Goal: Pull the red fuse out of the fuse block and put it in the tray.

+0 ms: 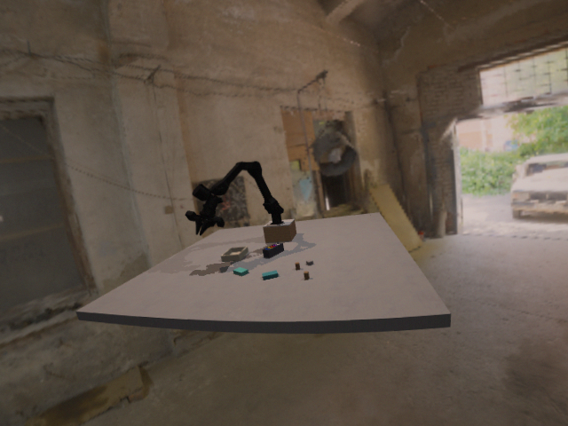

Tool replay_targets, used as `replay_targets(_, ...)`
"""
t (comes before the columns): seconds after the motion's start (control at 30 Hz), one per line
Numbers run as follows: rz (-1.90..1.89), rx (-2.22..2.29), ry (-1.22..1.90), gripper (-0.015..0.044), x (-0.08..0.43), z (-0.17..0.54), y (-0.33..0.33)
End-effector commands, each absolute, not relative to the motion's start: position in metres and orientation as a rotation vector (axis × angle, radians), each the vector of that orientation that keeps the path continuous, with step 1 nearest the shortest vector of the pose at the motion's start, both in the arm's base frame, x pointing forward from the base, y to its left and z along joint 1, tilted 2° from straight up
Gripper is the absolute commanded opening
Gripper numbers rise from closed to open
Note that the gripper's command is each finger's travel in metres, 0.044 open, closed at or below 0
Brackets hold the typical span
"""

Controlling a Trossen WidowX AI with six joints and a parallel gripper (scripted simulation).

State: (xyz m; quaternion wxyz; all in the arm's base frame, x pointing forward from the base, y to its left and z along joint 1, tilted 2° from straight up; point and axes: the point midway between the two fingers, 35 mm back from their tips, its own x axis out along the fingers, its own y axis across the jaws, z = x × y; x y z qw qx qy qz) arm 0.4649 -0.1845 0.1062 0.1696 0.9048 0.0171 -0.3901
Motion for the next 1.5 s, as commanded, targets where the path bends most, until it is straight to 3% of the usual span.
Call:
replay_targets(0.0, -1.215, 2.434, 0.25, 0.0068, 0.451, 0.084, -0.124)
replay_targets(0.33, -1.395, 1.939, 0.76, 0.0068, 0.367, 0.035, 0.014)
replay_targets(0.6, -1.428, 1.479, 1.061, 0.0068, 0.277, 0.015, 0.076)
replay_targets(1.47, -1.428, 1.469, 1.067, 0.0068, 0.273, -0.003, 0.078)
